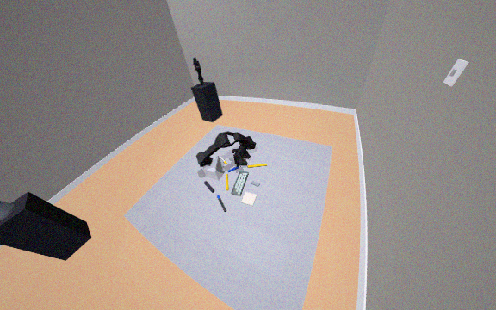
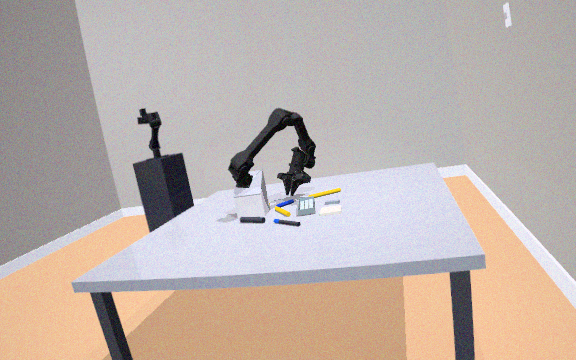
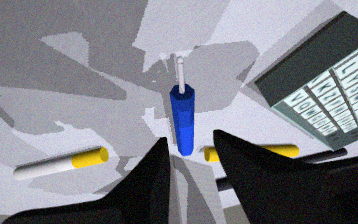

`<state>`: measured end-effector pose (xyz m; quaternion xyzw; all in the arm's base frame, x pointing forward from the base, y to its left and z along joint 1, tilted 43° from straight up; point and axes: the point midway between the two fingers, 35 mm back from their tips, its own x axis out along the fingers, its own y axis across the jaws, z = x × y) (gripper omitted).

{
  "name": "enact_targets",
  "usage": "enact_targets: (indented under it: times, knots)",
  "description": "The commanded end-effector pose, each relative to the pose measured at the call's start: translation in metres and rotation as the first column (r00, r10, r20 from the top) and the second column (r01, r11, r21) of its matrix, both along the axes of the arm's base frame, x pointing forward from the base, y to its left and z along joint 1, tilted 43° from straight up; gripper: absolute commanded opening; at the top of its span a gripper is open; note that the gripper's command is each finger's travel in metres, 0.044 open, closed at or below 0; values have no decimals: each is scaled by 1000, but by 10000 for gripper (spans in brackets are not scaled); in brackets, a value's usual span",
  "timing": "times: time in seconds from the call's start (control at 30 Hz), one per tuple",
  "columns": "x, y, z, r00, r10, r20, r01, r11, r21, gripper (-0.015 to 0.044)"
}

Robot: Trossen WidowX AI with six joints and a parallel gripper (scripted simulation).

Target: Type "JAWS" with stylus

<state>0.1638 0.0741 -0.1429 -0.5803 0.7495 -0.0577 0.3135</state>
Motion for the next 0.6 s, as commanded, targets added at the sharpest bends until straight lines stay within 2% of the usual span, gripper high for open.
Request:
enact_targets:
  times: [0.0, 0.57]
  knots:
    - [-1, -4, -3, 1000, 4, -8, -4, 1000, -7, 150]
    - [1, -10, -9, 1000, 4, -7, -4, 1000, -7, 150]
